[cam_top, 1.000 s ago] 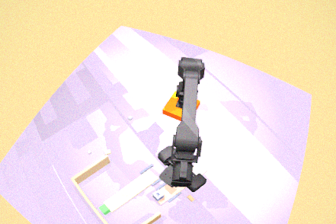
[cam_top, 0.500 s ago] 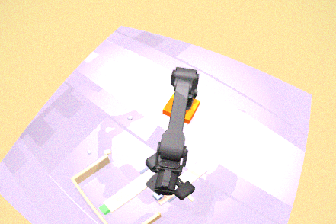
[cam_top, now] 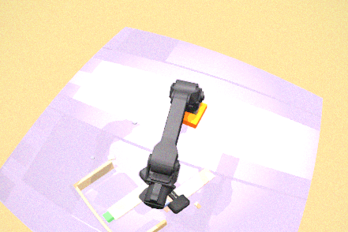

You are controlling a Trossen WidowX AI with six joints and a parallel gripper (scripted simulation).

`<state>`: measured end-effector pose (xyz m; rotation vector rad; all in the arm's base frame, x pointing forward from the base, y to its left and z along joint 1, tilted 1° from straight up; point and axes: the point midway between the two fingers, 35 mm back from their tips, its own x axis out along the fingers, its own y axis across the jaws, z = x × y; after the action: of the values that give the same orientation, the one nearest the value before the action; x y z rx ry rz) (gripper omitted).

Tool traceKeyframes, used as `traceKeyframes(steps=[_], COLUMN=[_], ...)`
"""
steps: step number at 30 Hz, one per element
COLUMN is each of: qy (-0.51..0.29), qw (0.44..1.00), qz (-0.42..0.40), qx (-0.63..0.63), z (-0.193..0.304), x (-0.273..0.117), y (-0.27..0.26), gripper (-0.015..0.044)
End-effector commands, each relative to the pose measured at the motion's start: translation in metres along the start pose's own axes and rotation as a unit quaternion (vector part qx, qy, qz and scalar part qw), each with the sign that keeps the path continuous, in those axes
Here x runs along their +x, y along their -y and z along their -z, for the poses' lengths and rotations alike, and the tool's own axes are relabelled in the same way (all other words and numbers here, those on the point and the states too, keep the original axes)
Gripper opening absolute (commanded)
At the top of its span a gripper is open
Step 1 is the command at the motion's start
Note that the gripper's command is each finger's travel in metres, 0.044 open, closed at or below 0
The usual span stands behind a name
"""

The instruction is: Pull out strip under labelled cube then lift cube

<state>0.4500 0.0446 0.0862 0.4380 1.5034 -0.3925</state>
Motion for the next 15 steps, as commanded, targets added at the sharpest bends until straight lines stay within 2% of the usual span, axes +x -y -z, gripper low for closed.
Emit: traceKeyframes(steps=[1,4,5,15], qy=[-0.002,-0.002,-0.002,-0.002], qw=[1.000,1.000,1.000,1.000], qz=[0.004,0.004,0.004,0.004], qx=[-0.004,-0.004,-0.004,-0.004], z=[-0.003,-0.003,-0.003,-0.003], x=[0.006,0.011,0.013,0.029], y=[0.000,0.000,0.000,0.000], gripper=[0.0335,0.0256,0.0250,0.0250])
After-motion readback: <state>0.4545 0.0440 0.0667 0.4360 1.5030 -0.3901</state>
